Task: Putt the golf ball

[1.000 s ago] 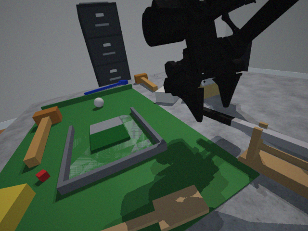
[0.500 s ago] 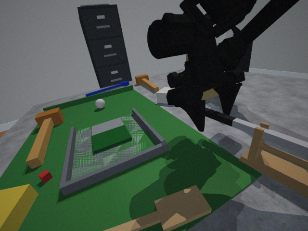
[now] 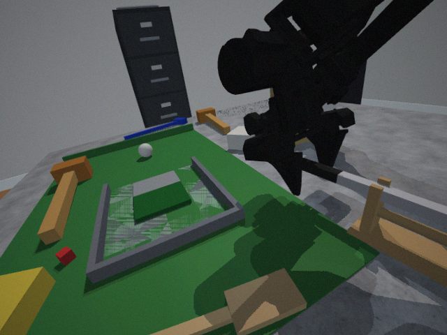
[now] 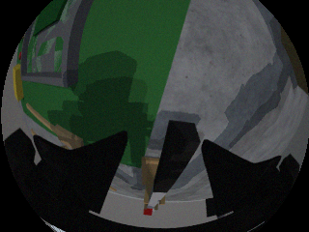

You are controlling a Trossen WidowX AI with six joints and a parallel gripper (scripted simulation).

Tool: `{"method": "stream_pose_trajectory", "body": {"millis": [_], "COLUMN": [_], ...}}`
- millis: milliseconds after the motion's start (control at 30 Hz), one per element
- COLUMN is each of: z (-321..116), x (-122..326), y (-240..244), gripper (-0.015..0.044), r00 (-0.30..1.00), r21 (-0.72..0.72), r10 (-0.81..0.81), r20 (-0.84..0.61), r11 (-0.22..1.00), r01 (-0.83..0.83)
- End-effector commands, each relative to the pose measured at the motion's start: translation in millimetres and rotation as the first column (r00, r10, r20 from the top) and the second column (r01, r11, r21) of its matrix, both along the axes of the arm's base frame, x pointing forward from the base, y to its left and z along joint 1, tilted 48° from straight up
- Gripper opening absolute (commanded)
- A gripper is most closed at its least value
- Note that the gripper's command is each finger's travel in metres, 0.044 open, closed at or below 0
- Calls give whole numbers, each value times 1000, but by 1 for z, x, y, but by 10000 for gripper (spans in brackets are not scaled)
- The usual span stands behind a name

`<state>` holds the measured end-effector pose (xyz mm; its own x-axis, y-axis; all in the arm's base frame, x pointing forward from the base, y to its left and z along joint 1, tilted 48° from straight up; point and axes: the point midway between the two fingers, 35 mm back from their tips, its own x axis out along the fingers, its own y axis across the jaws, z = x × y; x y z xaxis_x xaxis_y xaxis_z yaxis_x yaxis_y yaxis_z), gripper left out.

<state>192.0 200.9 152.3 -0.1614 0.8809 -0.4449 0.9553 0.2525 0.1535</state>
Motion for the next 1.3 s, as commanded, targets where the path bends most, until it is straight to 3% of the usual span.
{"method": "stream_pose_trajectory", "body": {"millis": [0, 300, 667, 1267], "z": [0, 0, 5, 56], "x": [0, 0, 3, 9], "y": [0, 0, -8, -67], "gripper": [256, 20, 0, 0], "r00": [1000, 1000, 1000, 987], "r21": [0, 0, -11, -47], "r10": [1, 1, -14, -112], "r20": [1, 1, -11, -115], "r11": [1000, 1000, 1000, 993], "r01": [-1, -1, 13, 107]}}
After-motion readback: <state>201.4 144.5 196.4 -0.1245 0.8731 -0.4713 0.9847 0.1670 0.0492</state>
